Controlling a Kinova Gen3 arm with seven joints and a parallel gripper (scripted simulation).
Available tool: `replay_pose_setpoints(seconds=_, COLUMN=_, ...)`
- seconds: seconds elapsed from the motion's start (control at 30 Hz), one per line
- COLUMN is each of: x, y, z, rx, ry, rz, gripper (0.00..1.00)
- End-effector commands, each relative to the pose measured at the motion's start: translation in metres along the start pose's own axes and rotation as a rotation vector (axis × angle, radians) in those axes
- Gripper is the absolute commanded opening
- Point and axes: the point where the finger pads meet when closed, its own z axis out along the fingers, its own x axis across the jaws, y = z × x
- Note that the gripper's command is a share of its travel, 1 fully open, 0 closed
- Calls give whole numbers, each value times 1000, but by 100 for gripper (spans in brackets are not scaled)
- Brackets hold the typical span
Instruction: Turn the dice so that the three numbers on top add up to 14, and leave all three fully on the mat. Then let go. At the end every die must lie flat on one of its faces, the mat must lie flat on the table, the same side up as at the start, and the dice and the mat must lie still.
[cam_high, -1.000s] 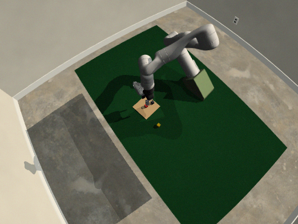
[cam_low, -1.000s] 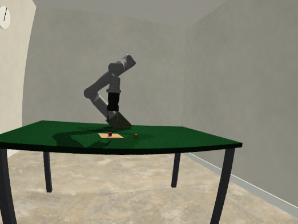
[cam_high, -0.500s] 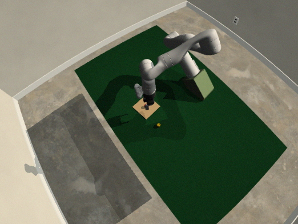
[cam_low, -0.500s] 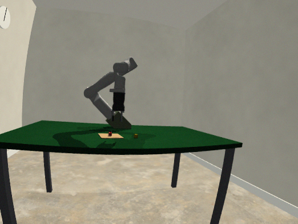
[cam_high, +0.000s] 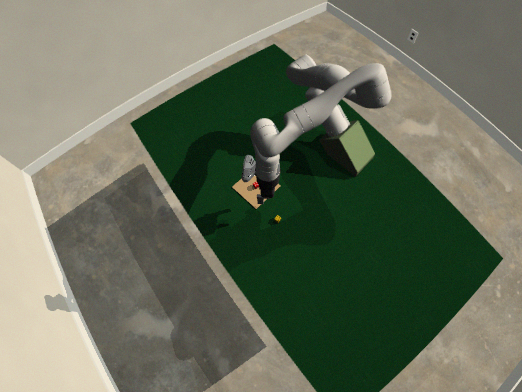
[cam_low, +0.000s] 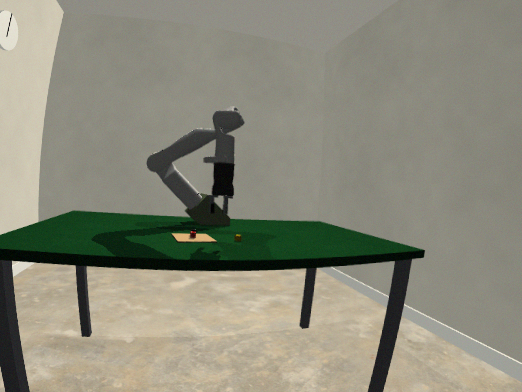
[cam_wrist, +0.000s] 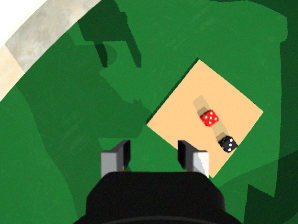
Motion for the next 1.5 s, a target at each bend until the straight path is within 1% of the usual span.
replay_pose_setpoints(seconds=0.0, x=-8, y=5, z=2, rx=9, ry=6, rz=41, gripper=100)
replay_pose_setpoints(seconds=0.4, x=-36, y=39, z=12, rx=3, ry=18, rz=307, gripper=100)
replay_pose_setpoints(seconds=0.47, x=-36, y=39, z=12, rx=3, ry=18, rz=307, gripper=100)
replay_pose_setpoints(seconds=0.7, x=-44, y=54, z=17, rx=1, ry=28, rz=409, gripper=100)
replay_pose_setpoints(seconds=0.97, x=-49, y=64, z=21, rx=1, ry=35, rz=469, gripper=100)
replay_pose_setpoints(seconds=1.33, x=-50, y=66, z=21, rx=1, ry=37, rz=481, gripper=100)
replay_pose_setpoints(seconds=1.37, x=-50, y=66, z=21, rx=1, ry=37, rz=481, gripper=70)
replay_pose_setpoints(seconds=1.47, x=-50, y=66, z=21, rx=1, ry=37, rz=481, gripper=70)
